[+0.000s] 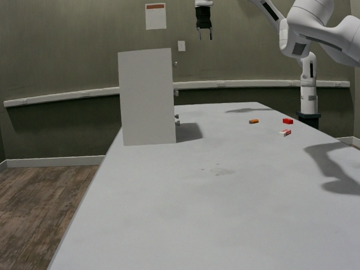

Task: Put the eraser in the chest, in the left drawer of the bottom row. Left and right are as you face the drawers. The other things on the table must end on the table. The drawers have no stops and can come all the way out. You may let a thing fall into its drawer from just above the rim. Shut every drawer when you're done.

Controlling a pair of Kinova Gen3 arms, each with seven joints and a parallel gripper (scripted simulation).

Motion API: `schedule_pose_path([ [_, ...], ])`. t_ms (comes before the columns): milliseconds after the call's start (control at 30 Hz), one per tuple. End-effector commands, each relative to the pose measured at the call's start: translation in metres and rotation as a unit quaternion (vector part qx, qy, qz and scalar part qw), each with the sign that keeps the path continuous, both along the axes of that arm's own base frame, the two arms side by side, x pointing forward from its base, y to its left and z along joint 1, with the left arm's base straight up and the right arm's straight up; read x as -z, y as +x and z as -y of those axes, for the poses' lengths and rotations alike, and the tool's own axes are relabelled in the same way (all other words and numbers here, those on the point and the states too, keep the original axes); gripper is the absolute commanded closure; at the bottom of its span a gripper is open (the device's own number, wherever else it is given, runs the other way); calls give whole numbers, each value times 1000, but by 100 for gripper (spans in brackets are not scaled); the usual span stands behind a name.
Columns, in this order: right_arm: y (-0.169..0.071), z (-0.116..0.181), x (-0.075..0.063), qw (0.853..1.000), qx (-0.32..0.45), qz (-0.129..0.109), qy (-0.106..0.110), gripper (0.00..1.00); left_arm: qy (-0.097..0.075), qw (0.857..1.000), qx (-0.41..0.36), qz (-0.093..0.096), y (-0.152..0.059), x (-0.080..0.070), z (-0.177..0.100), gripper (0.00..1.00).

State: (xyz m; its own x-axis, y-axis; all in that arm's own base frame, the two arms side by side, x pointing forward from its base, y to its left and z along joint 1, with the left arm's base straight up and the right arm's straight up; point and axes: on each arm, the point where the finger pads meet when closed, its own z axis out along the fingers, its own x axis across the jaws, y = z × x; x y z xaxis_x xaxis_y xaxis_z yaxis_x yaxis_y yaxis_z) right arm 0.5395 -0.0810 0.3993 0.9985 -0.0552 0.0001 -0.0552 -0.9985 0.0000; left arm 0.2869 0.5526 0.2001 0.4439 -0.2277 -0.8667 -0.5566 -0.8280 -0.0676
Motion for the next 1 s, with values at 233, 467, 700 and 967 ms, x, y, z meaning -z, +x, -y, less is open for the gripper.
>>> schedule_pose_path([
  [233,0,0,-1,1000,0,1,0,0,1,1000,0,1,0,-1,0,0],
  [467,1,-12,3,1000,-21,1,0,0,1,1000,0,1,0,-1,0,0],
  [700,3,-52,17,996,-93,1,0,0,1,1000,0,1,0,-1,0,0],
  [967,6,-168,63,947,-322,0,0,0,1,1000,0,1,0,-1,0,0],
])
